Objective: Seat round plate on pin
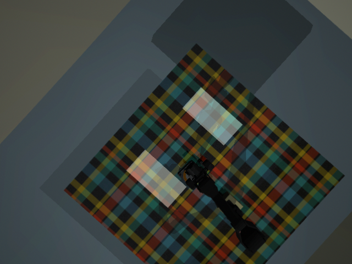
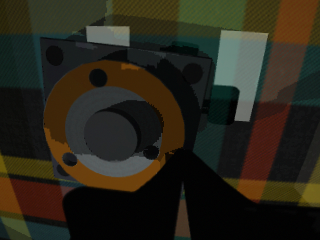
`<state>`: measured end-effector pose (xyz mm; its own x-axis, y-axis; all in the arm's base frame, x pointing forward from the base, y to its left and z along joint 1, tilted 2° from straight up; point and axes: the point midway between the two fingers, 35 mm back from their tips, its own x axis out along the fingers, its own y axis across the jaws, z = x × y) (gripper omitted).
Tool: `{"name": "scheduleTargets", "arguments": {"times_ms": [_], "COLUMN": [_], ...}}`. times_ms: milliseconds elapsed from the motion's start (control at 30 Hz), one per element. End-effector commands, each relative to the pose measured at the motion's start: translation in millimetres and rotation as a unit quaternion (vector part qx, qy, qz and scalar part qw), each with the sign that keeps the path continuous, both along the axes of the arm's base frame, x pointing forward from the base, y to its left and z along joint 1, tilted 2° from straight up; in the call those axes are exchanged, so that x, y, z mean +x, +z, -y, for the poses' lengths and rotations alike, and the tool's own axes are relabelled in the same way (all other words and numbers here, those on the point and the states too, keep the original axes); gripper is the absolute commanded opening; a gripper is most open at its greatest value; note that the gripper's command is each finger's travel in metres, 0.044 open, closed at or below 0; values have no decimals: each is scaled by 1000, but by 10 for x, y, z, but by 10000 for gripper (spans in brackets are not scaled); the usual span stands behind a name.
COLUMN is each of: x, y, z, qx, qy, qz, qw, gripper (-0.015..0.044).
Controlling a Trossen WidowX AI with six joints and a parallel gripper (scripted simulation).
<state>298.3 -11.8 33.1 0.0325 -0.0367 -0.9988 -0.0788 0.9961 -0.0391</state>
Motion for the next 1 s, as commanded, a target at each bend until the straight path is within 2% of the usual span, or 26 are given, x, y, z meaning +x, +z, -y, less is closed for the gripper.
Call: {"name": "scheduleTargets", "arguments": {"times_ms": [0, 967], "x": [-77, -401], "y": [-22, 4], "z": [-16, -231], "qx": [2, 3], "qy": [2, 2], "qz": [-6, -7], "qw": [1000, 1000], "gripper": [0, 0]}}
